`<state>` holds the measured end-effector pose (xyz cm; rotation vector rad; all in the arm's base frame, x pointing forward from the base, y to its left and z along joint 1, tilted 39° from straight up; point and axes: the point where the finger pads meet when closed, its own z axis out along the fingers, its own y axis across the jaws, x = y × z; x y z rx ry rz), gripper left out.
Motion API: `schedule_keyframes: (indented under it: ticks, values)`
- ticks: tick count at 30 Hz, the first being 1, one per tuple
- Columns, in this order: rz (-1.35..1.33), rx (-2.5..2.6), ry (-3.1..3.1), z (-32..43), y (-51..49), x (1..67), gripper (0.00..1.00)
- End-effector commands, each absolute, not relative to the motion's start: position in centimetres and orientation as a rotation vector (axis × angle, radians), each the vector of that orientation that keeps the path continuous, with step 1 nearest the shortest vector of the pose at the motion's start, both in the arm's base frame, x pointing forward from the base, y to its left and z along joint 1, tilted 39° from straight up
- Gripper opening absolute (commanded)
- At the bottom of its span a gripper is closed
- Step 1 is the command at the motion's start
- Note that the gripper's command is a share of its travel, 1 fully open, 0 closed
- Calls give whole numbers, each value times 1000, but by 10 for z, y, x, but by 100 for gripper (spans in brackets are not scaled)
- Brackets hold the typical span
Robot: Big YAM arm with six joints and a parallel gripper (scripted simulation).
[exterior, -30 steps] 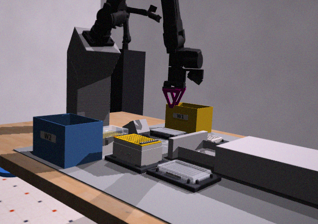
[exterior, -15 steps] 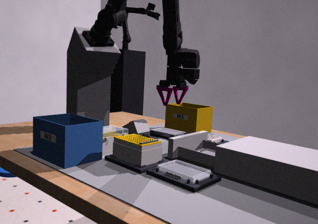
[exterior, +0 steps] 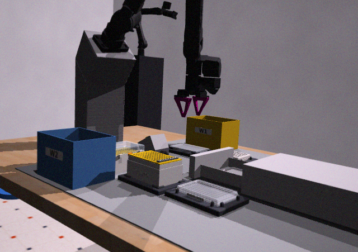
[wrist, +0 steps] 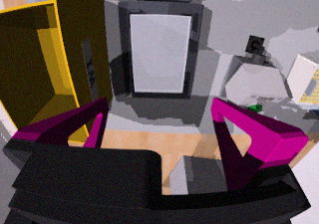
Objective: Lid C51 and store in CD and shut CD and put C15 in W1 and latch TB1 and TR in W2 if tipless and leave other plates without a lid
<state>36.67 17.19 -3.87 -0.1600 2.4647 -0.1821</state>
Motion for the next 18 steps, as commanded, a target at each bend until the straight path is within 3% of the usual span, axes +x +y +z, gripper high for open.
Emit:
schedule_keyframes:
  ticks: [1,18]
  values:
    - [-160,-129,2453,-35,175,367,100]
    - [-168,-125,2453,-49,170,381,100]
